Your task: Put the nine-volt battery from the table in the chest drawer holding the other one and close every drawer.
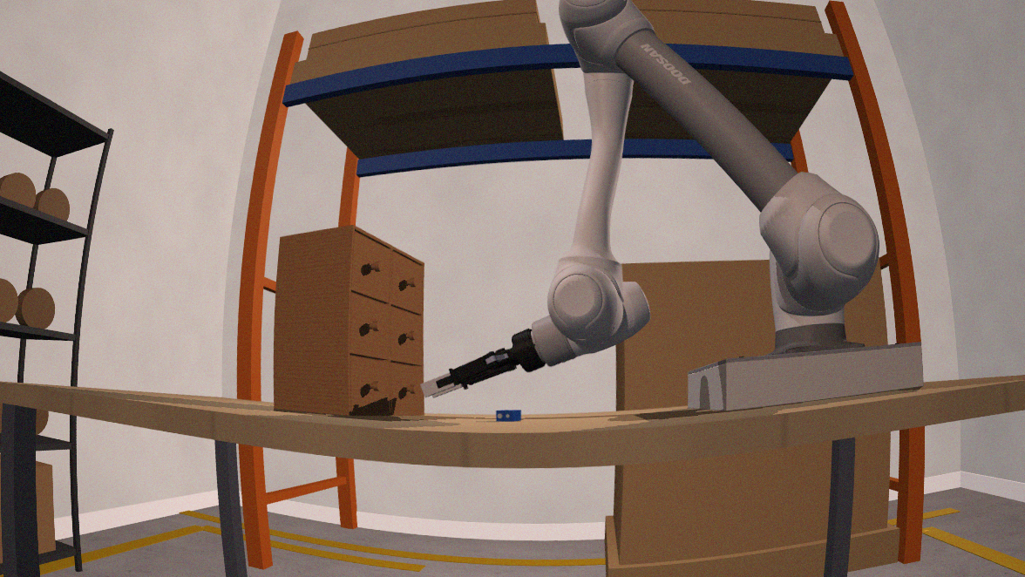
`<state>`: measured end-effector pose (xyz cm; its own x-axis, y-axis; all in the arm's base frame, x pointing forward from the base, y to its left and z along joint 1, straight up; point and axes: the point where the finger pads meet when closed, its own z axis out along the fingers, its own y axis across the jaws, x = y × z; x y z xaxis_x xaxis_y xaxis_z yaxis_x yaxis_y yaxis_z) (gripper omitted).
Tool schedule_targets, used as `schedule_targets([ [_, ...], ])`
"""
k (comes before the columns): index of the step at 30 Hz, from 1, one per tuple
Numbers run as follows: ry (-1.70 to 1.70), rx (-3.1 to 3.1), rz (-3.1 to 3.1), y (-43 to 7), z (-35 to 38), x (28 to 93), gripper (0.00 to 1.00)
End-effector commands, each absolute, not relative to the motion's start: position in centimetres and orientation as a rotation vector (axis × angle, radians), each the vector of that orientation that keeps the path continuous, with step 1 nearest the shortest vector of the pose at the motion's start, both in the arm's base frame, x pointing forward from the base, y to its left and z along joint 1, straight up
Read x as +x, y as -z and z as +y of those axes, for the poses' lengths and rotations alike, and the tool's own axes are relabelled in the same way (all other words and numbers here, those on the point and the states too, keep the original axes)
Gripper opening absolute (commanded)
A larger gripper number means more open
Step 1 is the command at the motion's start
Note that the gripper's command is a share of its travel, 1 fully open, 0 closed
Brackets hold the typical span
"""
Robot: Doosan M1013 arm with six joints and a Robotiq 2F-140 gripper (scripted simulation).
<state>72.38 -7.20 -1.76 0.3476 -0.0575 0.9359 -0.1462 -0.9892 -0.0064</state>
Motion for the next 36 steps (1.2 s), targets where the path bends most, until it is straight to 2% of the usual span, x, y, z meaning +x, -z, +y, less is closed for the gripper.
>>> schedule_targets([
  [1,-1.742,2.504,-0.19,1.66,-7.4,72.57,0.2],
  [36,-1.742,2.504,-0.19,1.55,-7.62,72.74,0.2],
])
